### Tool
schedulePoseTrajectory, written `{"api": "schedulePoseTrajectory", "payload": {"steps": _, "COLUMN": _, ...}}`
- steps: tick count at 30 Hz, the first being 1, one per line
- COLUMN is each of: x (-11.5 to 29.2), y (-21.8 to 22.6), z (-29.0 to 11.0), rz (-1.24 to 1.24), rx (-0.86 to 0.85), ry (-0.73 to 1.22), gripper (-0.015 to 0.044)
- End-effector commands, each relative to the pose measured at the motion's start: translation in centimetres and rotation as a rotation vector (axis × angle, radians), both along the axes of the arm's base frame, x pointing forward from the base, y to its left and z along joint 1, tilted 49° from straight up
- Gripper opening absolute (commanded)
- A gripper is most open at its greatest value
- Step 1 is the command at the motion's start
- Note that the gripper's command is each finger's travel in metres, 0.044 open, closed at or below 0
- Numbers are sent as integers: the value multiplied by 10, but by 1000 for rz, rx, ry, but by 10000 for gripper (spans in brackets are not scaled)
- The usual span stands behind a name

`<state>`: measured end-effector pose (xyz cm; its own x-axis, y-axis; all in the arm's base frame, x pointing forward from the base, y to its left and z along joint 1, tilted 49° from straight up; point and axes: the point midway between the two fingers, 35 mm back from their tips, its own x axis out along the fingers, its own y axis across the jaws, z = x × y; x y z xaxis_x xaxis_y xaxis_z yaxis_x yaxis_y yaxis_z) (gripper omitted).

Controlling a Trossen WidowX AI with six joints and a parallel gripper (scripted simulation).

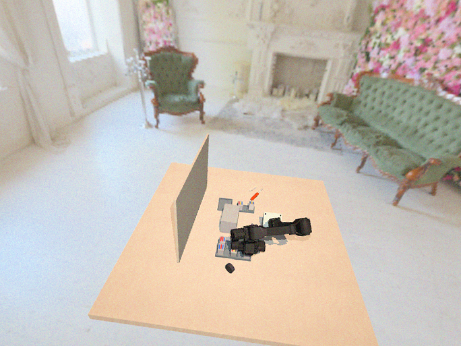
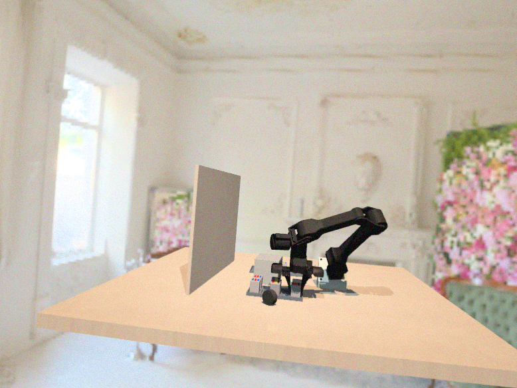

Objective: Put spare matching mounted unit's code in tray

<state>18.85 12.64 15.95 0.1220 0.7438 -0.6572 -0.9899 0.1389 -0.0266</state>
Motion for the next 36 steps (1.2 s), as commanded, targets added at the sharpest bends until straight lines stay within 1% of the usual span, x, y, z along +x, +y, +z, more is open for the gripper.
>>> {"api": "schedulePoseTrajectory", "payload": {"steps": 1, "x": 0, "y": 0, "z": 0, "rz": 0, "rx": 0, "ry": 0, "gripper": 37}}
{"api": "schedulePoseTrajectory", "payload": {"steps": 2, "x": 0, "y": 0, "z": 0, "rz": 0, "rx": 0, "ry": 0, "gripper": 10}}
{"api": "schedulePoseTrajectory", "payload": {"steps": 3, "x": 0, "y": 0, "z": 0, "rz": 0, "rx": 0, "ry": 0, "gripper": 0}}
{"api": "schedulePoseTrajectory", "payload": {"steps": 12, "x": 0, "y": -2, "z": 1, "rz": 0, "rx": -2, "ry": 0, "gripper": 0}}
{"api": "schedulePoseTrajectory", "payload": {"steps": 31, "x": -9, "y": -56, "z": 46, "rz": -3, "rx": -11, "ry": 6, "gripper": 0}}
{"api": "schedulePoseTrajectory", "payload": {"steps": 36, "x": -10, "y": -60, "z": 51, "rz": -4, "rx": -7, "ry": 6, "gripper": 0}}
